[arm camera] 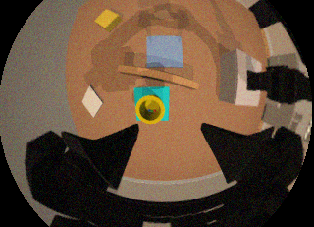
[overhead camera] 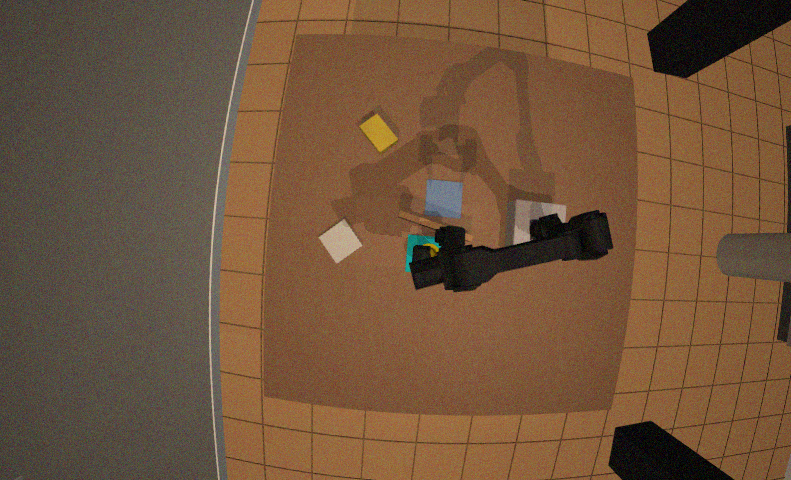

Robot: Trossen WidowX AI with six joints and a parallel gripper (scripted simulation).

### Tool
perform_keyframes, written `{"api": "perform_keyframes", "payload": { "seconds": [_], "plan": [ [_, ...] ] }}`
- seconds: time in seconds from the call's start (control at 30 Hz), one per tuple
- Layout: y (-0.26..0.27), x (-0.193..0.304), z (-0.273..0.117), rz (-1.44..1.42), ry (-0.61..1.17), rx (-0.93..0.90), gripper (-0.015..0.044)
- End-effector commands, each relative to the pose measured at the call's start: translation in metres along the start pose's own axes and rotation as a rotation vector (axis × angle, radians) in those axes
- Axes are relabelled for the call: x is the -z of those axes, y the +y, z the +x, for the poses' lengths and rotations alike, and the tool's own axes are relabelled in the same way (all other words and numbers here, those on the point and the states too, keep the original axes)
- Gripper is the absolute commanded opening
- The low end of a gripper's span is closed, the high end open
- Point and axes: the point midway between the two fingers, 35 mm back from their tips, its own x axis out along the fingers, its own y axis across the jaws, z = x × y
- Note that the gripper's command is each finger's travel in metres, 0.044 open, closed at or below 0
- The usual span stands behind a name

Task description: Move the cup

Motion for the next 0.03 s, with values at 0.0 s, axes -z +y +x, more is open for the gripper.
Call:
{"api": "perform_keyframes", "payload": {
  "seconds": [0.0],
  "plan": [
    [0.0001, -0.0001, 0.0003, 0.0, 0.0, 0.0, 0.044]
  ]
}}
